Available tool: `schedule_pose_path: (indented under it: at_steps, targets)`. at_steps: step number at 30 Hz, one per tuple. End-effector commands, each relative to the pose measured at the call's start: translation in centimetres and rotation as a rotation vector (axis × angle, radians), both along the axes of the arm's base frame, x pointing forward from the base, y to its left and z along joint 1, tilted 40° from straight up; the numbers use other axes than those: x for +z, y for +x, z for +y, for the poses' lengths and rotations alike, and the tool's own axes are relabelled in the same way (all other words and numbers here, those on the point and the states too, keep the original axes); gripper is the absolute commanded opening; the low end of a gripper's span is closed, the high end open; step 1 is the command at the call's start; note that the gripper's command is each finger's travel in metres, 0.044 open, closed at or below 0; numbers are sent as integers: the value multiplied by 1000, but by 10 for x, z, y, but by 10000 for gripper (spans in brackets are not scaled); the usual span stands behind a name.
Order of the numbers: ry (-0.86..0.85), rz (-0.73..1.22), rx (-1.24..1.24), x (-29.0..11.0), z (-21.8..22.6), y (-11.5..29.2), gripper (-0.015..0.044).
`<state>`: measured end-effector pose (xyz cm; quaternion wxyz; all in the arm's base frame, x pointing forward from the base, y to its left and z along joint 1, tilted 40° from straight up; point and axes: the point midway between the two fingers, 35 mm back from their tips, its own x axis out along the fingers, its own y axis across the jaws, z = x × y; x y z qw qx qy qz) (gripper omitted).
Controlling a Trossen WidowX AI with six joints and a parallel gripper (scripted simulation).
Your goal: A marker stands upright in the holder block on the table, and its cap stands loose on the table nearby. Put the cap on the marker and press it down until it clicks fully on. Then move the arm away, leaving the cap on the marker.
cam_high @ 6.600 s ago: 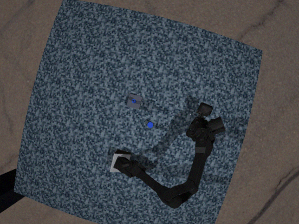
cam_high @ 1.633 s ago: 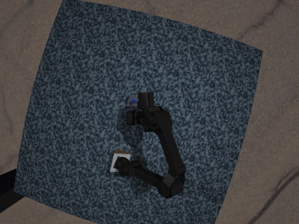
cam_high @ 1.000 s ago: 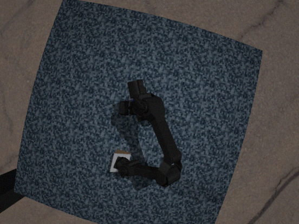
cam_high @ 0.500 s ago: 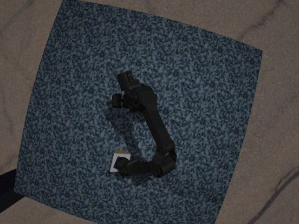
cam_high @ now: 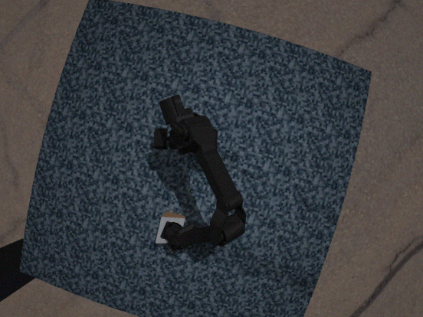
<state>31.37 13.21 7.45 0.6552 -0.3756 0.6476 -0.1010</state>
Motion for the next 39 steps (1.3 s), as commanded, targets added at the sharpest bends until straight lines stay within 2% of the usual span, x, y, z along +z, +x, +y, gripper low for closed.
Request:
schedule_pose_path:
  at_steps: [1, 39]
  targets:
    - [-2, 4, -3, -5, -2, 0, 0]
    - [-4, 3, -3, -53, -37, 8, 0]
